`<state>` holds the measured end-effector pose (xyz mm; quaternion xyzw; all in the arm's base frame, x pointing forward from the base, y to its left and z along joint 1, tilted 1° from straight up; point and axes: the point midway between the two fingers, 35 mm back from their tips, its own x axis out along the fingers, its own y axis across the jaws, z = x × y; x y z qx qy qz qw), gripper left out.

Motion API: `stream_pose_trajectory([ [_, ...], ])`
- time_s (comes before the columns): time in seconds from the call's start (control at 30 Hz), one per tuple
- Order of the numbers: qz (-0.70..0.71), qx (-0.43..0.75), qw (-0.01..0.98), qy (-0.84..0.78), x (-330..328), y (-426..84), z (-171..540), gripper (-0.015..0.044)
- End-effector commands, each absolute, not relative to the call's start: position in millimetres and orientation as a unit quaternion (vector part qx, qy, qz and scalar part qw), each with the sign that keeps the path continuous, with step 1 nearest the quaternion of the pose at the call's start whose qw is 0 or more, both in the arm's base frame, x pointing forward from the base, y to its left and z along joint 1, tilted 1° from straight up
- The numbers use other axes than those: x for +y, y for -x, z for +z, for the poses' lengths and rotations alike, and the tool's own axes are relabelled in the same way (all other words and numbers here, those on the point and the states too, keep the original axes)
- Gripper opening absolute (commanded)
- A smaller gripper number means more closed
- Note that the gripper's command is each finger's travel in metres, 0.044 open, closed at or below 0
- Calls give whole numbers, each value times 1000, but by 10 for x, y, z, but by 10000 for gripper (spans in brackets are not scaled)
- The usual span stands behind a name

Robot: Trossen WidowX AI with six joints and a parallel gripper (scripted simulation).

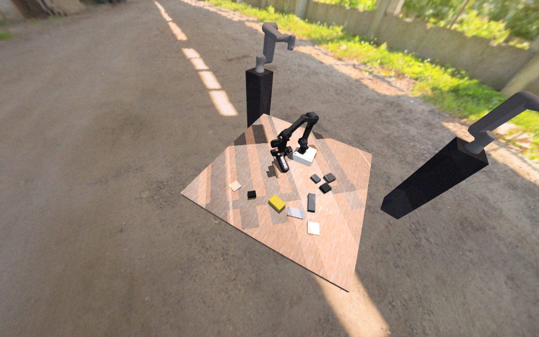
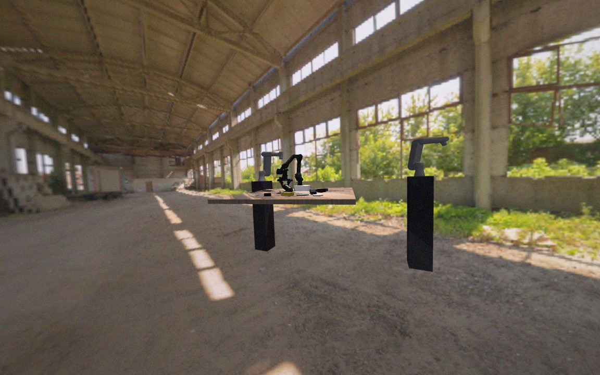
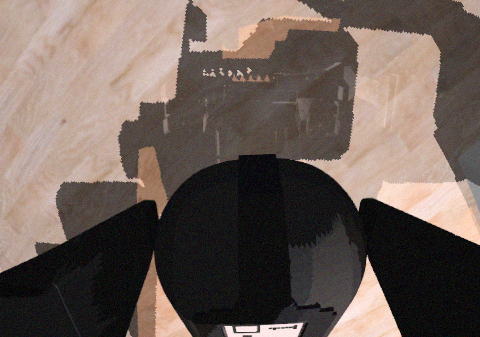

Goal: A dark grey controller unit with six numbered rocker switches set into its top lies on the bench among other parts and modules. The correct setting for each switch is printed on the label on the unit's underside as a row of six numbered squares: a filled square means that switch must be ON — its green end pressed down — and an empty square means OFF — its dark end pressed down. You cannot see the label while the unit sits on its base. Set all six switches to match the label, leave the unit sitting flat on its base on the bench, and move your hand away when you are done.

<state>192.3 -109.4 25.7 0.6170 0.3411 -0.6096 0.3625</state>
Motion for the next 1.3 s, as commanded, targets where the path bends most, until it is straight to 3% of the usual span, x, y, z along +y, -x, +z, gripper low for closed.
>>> stream_pose_trajectory([
  [0.0,-607,352,359,-616,-1064,-1908,191,338],
  [1.27,-607,351,359,-616,-1141,-1867,-102,338],
])
